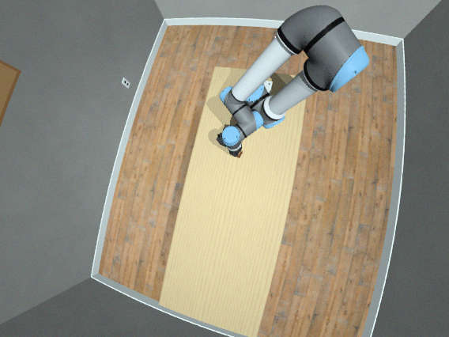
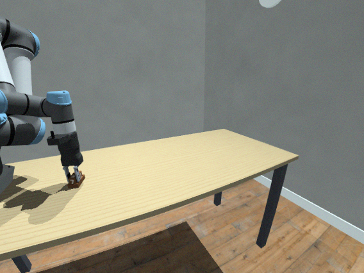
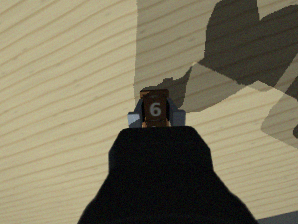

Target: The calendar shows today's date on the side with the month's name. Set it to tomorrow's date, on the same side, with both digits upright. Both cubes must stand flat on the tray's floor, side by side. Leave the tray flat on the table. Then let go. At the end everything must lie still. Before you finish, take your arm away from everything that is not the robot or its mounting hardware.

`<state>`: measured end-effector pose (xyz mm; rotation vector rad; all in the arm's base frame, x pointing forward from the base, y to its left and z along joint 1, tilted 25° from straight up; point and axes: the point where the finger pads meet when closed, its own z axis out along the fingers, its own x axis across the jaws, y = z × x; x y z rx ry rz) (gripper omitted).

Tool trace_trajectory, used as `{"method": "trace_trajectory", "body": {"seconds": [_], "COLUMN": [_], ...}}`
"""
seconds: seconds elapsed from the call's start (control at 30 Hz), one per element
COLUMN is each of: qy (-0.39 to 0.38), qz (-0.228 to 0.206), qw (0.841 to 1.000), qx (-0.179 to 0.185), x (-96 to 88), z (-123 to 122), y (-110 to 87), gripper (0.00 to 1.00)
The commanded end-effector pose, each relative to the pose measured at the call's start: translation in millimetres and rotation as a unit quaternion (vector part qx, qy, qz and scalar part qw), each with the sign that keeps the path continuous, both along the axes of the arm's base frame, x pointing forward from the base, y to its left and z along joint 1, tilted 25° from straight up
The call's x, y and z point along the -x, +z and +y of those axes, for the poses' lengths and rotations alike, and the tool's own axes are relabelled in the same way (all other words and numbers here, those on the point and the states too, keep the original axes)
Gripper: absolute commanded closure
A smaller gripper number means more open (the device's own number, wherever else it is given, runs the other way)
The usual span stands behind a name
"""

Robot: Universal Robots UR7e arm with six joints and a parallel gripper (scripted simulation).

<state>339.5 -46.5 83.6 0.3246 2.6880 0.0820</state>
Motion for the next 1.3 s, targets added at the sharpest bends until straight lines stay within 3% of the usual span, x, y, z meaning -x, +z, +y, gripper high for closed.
{"method": "trace_trajectory", "body": {"seconds": [0.0, 0.9, 1.27], "qy": [0.0, 0.0, 0.0], "qz": [0.0, 0.0, 0.0], "qw": [1.0, 1.0, 1.0], "qx": [0.0, 0.0, 0.0], "x": [-0.2, 0.0, 4.5], "z": [-0.1, -0.1, -0.2], "y": [0.3, 0.7, 10.4], "gripper": [0.43, 0.43, 0.43]}}
